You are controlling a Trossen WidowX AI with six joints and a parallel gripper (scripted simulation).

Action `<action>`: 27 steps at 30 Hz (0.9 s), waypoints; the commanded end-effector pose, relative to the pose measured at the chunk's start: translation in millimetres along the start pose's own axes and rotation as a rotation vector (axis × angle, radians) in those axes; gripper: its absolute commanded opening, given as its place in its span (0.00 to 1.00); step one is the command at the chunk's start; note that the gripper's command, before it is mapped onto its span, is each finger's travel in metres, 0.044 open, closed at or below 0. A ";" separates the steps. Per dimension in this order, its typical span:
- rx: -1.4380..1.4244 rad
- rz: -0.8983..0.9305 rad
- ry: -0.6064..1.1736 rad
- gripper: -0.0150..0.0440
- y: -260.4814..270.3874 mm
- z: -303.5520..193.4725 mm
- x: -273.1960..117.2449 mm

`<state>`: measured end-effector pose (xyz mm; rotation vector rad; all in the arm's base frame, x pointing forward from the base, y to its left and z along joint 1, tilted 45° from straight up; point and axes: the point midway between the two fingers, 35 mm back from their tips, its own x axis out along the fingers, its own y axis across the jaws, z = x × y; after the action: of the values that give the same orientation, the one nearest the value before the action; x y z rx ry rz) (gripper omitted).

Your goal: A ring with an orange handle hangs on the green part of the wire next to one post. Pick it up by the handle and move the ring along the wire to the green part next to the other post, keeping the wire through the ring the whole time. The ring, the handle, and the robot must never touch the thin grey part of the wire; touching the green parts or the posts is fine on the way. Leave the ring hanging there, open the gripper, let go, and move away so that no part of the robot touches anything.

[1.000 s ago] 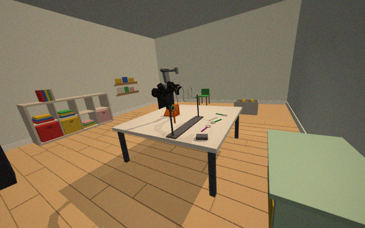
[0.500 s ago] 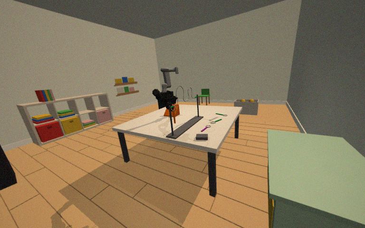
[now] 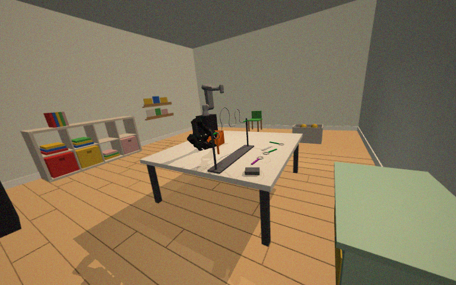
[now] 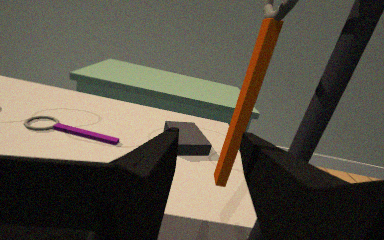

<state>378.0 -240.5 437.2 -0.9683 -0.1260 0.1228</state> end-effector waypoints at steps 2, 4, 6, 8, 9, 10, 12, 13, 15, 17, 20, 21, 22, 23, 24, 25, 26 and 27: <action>0.104 0.016 0.015 0.53 -8.1 -59.6 -29.1; 0.136 0.020 0.018 0.53 -11.4 -77.3 -40.9; 0.146 0.021 0.019 0.53 -12.4 -83.3 -45.3; 0.146 0.021 0.019 0.53 -12.4 -83.3 -45.3; 0.146 0.021 0.019 0.53 -12.8 -82.0 -43.8; 0.147 0.021 0.019 0.53 -13.7 -78.3 -39.4; 0.147 0.019 0.017 0.53 -16.6 -63.9 -23.7; 0.148 0.018 0.017 0.53 -17.9 -55.7 -15.4; 0.148 0.016 0.015 0.53 -19.9 -40.2 -1.0; 0.149 0.016 0.015 0.53 -20.4 -34.4 4.0; 0.149 0.016 0.015 0.53 -20.4 -34.4 4.0; 0.149 0.016 0.015 0.53 -20.4 -34.4 4.0; 0.149 0.016 0.015 0.53 -20.4 -34.4 4.0; 0.149 0.016 0.015 0.53 -20.5 -34.4 4.3; 0.149 0.016 0.015 0.53 -20.5 -34.5 4.8; 0.149 0.016 0.015 0.53 -20.6 -34.5 5.5; 0.149 0.015 0.015 0.53 -20.7 -34.6 6.6; 0.149 0.015 0.015 0.53 -20.9 -34.7 7.8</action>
<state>388.2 -278.3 436.0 -0.8286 -0.0983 0.1409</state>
